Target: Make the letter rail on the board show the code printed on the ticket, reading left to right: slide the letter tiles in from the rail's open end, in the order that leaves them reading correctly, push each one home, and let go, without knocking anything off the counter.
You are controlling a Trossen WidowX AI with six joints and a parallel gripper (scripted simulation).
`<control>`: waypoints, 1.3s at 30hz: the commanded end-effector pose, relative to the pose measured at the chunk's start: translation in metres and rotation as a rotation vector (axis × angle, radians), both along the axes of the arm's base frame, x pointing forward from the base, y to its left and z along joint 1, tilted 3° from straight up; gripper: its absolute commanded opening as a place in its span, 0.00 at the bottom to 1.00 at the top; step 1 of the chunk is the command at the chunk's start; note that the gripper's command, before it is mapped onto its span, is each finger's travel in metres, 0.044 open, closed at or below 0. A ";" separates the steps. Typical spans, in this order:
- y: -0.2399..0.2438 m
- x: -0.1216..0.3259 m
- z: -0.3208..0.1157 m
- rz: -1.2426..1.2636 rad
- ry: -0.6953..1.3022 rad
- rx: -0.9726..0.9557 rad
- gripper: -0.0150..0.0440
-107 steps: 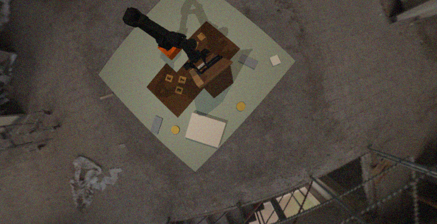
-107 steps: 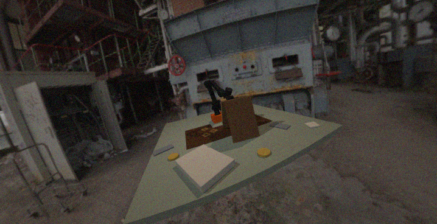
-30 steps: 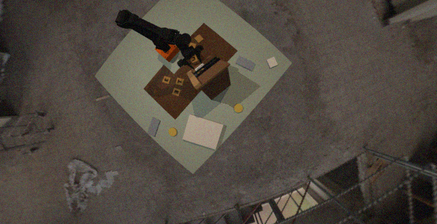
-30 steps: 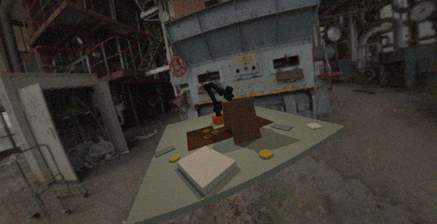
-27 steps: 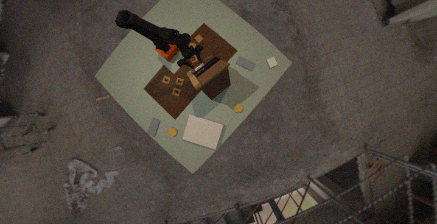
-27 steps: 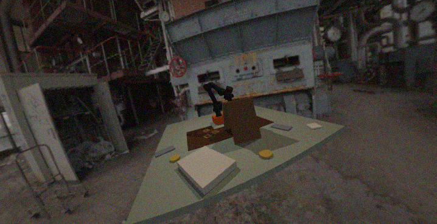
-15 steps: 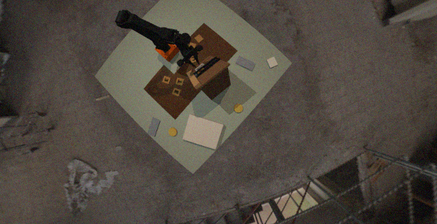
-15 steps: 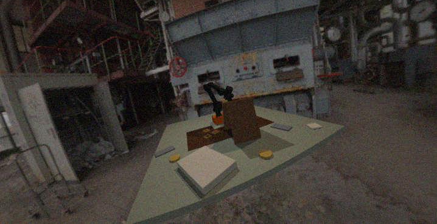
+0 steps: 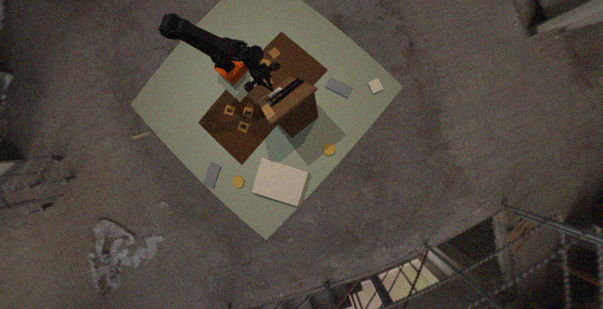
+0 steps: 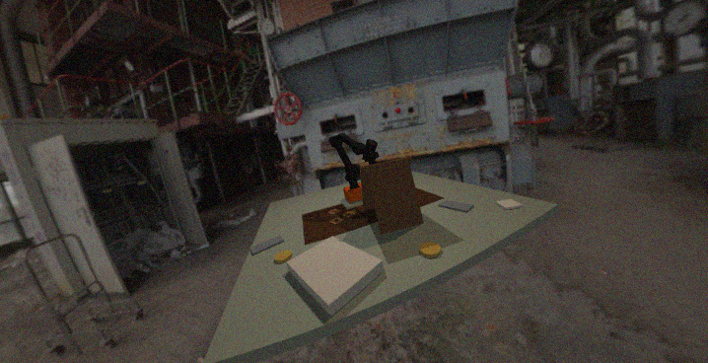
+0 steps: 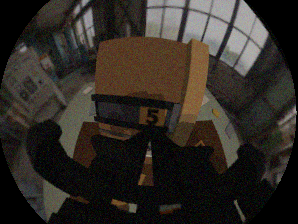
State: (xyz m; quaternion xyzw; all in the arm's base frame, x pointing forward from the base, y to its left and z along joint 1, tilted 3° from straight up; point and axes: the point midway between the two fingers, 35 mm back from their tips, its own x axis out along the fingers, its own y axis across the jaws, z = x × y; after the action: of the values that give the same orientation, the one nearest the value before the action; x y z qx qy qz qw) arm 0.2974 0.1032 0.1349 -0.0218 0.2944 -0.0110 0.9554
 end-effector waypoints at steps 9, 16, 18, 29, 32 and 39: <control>0.023 0.023 0.005 0.007 0.371 -0.003 0.25; 0.033 0.028 0.009 -0.030 0.653 0.016 0.25; 0.033 0.027 0.010 -0.036 0.679 0.018 0.25; 0.033 0.028 0.010 -0.036 0.679 0.018 0.25; 0.032 0.028 0.008 -0.036 0.679 0.018 0.25; 0.032 0.032 0.006 -0.036 0.679 0.018 0.25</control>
State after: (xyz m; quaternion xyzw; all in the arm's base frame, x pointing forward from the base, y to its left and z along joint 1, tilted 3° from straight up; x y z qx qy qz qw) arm 0.3263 0.1345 0.1425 -0.0127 0.5960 -0.0175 0.8027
